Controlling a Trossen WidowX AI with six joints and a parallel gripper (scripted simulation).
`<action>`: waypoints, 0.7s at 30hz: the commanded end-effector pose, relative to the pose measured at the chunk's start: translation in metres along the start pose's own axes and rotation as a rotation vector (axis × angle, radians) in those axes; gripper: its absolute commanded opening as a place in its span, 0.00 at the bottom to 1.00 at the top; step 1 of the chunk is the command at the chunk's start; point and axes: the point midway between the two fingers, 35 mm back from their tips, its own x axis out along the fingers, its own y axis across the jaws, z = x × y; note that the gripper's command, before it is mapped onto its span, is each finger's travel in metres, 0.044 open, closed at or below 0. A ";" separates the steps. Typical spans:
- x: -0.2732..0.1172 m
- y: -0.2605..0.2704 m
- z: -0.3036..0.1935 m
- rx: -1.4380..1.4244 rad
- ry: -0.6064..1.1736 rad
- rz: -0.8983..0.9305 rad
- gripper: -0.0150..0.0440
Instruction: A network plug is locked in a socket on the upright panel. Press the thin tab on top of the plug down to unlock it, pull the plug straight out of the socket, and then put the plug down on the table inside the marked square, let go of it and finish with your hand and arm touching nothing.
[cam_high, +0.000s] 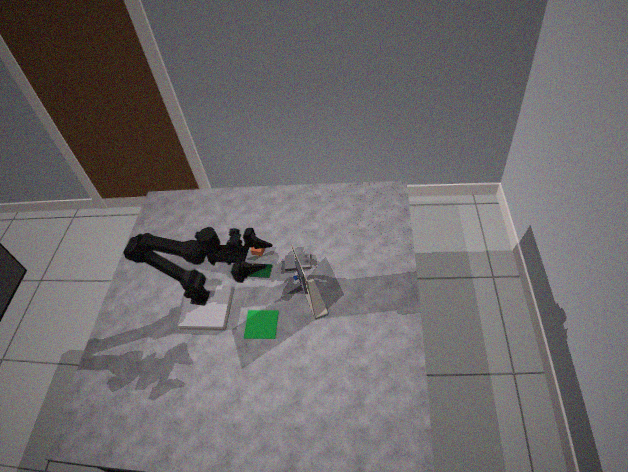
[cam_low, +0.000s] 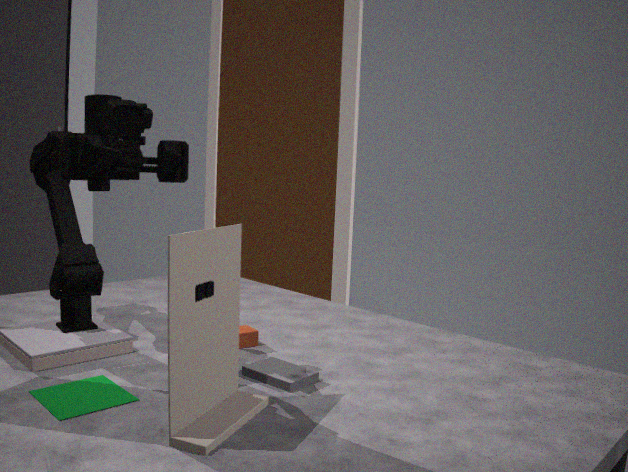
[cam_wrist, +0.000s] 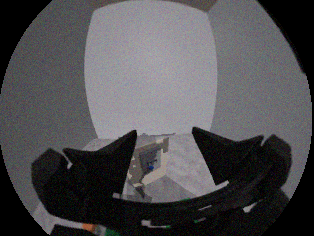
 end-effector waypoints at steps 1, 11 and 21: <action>0.000 0.000 0.000 0.002 0.000 0.001 0.89; 0.020 -0.004 -0.037 0.248 0.056 0.133 0.52; 0.026 -0.014 -0.076 0.595 0.150 0.282 0.52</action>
